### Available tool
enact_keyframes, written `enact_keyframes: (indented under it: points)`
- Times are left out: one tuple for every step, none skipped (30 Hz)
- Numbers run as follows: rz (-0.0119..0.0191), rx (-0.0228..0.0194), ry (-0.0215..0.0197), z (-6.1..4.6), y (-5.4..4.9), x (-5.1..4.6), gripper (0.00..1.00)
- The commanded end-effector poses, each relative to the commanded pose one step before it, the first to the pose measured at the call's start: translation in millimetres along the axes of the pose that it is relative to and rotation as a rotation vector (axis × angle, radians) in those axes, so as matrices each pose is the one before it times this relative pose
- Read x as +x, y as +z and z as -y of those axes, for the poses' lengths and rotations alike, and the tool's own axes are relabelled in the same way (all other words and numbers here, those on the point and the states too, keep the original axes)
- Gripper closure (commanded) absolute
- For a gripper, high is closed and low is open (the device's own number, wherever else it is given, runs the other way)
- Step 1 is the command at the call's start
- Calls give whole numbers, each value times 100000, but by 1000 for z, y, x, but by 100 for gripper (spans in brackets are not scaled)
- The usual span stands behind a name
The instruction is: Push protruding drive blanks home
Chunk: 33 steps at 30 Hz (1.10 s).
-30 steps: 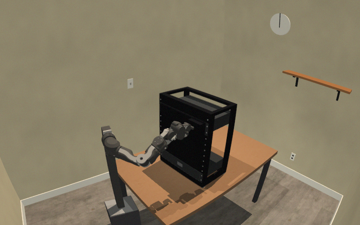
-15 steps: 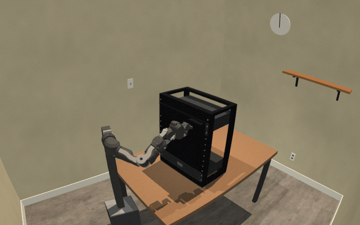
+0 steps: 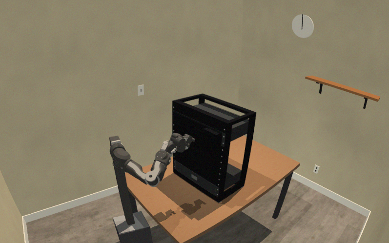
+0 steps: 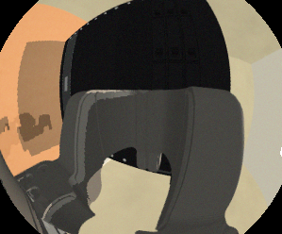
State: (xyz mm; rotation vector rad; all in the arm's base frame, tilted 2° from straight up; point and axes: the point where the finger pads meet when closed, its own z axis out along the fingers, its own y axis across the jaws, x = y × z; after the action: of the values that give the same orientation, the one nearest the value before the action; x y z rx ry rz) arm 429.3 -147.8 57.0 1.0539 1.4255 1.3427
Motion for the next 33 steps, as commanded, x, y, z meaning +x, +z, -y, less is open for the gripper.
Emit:
enact_keyframes:
  points:
    - [1653,-1025,1292,867,-2221,7186,100]
    - [0,7,0,2537,-2497,5860,100]
    - [0,5,1,2223,-2198,5141,100]
    - [0,4,-1,1871,-1847,4330,100]
    - [0,4,-2,1491,-1466,3454,100]
    - [0,2,-1,1099,-1086,2546,100]
    - [0,1,-1,729,-720,1690,100]
    - [-1,0,1,402,-406,934,100]
    - [111,34,36,231,-11,-24,100]
    - [26,8,8,41,10,-35,100]
    - [13,4,4,8,119,-48,100]
    - [68,19,22,40,731,-243,100]
    - [0,0,0,0,0,0,100]
    - [0,0,0,0,0,0,100]
    - [1,-3,-1,-6,1537,-1,100]
    - [0,-1,-8,0,2622,18,100]
    - [2,-5,-6,-10,3778,7,100]
    - [-187,-6,-106,-11,4861,323,100]
    - [-314,-8,-171,-17,5778,521,100]
    - [-44,-11,-31,-23,6441,54,100]
    - [2,-9,-12,-17,6787,-10,100]
    - [4,-13,-7,-31,6806,-32,100]
    - [3,-11,-9,-25,6467,-18,100]
    - [3,-10,-8,-25,5817,-17,100]
    - [3,-10,-5,-26,4910,-21,100]
    - [222,-7,99,-18,3819,-373,100]
    - [329,-7,151,-17,2662,-548,100]
    - [16,-2,3,-6,1555,-18,100]
    - [0,0,-2,-1,645,6,100]
    - [0,0,0,0,0,0,100]
    - [0,0,0,0,0,0,100]
    - [-157,-62,-43,-176,-85,575,100]
    - [0,0,0,0,0,0,100]
